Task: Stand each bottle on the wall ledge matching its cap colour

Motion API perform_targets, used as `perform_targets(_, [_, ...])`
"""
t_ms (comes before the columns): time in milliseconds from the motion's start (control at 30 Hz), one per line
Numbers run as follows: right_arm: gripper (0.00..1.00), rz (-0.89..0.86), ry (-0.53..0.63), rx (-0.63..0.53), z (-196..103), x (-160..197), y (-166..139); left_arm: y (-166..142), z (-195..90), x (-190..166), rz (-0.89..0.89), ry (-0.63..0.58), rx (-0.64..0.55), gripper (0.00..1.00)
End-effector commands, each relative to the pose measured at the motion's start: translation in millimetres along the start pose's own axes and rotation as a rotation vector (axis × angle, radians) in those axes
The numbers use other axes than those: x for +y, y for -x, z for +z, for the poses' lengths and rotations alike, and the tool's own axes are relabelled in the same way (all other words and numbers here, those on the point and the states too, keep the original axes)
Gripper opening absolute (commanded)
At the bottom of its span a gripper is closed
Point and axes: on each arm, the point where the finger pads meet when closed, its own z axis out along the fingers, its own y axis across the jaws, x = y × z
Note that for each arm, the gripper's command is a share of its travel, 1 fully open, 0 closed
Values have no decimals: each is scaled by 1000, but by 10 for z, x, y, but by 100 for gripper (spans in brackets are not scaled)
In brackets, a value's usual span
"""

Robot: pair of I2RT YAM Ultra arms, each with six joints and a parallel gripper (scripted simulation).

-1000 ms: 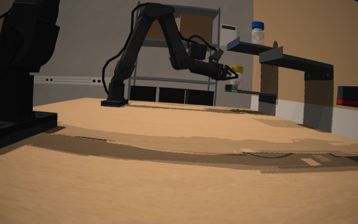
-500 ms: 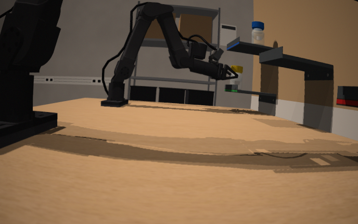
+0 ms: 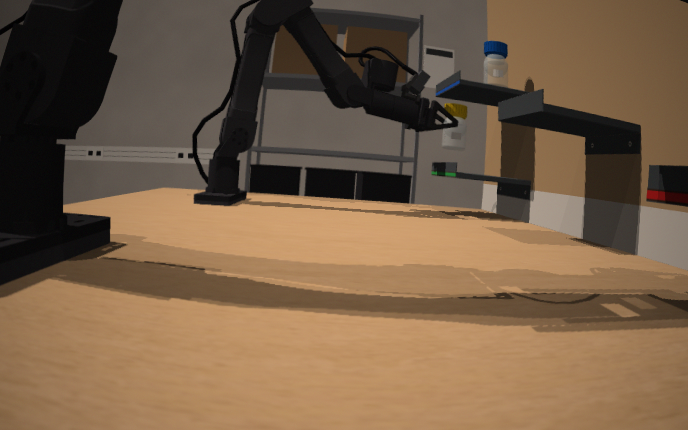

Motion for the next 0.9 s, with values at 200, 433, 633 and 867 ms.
perform_targets(200, [64, -3, 4, -35, -16, 31, 174, 344, -12, 12, 21, -4, -72, 49])
perform_targets(433, [55, -3, 4, -35, -20, 21, 173, 269, -70, 28, 17, 0, -56, 49])
perform_targets(633, [17, -3, 8, -33, -23, 18, 197, 96, -133, 73, 4, 19, -8, 49])
perform_targets(867, [50, -3, 8, -34, -28, 19, 271, 100, -207, 50, 6, 7, -14, 49])
